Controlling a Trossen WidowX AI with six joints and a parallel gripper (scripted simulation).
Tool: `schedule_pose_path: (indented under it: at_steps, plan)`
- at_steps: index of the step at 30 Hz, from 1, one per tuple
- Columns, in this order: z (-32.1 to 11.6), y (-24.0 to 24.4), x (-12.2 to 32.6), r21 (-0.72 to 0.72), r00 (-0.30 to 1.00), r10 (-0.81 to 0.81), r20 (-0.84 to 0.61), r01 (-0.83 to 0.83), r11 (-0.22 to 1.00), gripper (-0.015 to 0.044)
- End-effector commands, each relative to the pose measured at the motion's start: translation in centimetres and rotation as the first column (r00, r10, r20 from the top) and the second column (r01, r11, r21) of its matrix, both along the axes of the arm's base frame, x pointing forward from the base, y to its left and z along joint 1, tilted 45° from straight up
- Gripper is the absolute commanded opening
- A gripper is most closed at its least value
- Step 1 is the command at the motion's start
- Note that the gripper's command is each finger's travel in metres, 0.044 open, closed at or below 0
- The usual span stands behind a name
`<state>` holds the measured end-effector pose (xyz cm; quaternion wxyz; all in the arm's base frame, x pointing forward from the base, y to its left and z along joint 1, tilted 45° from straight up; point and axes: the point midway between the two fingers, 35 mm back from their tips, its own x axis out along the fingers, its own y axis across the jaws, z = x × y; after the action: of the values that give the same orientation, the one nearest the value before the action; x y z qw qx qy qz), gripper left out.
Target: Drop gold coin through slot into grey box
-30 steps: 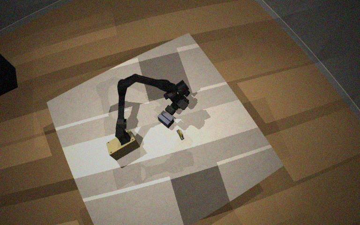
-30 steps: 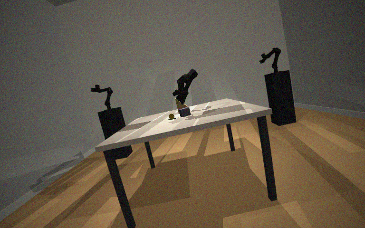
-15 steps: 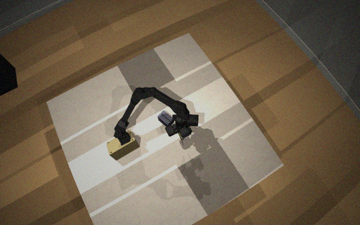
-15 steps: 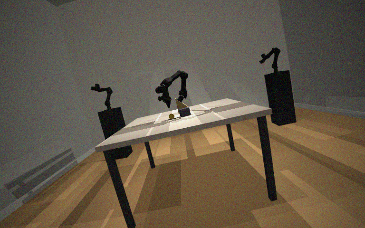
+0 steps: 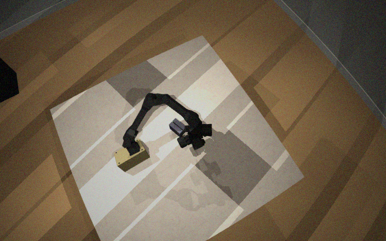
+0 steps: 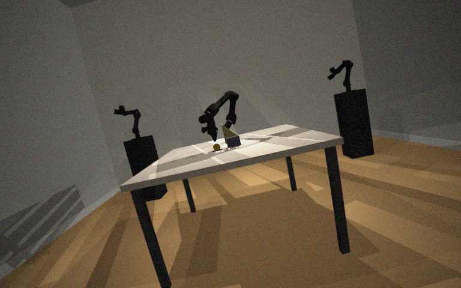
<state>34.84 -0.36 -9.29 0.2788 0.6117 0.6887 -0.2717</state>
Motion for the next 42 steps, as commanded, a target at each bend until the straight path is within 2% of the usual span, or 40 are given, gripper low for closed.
schedule_pose_path:
  at_steps: [1,40,42]
  plan:
    - [-0.3,0.4,-0.3,0.005,1.0,-0.004,-0.007,0.004,1.0,0.0161]
    - [-4.6,4.6,-0.8,0.008,1.0,-0.004,-0.008,0.004,1.0,0.0161]
    - [-4.6,4.6,-0.8,0.008,1.0,-0.004,-0.008,0.004,1.0,0.0108]
